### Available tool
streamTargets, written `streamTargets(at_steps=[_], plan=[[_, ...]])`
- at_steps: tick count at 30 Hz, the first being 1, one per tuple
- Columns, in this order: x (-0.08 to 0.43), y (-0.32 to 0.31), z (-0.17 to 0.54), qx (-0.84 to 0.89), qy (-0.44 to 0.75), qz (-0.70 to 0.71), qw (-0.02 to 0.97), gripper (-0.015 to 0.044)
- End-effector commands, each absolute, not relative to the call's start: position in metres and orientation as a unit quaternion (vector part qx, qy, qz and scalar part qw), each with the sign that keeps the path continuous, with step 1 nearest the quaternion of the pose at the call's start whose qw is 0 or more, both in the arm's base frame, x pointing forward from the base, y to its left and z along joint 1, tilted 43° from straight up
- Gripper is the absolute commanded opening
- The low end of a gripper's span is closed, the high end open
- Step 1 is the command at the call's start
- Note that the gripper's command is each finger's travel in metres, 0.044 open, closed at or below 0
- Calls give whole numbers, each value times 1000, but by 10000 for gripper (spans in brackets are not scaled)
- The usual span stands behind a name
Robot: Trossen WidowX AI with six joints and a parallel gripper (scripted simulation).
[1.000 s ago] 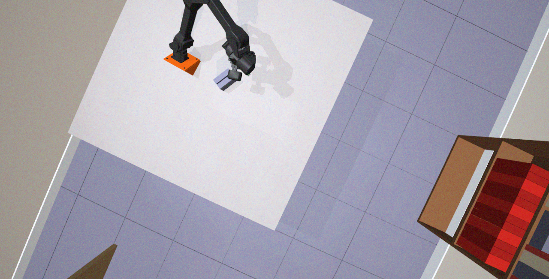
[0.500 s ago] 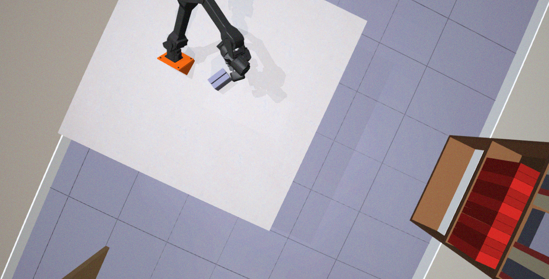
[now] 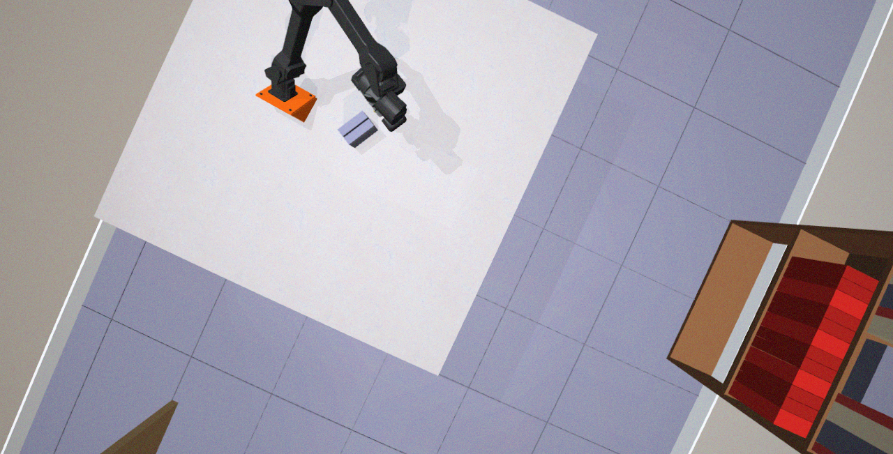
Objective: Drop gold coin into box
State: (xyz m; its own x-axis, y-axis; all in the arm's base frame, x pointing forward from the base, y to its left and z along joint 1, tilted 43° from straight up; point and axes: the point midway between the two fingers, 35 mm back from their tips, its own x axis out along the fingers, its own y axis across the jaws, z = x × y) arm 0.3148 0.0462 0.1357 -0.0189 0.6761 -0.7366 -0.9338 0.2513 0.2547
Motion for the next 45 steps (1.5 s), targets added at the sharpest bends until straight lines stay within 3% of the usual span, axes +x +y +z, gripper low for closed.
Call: streamTargets(at_steps=[1, 45], plan=[[313, 41, 131, -164, 401, 591, 680, 0], [266, -26, 73, -165, 403, 590, 680, 0]])
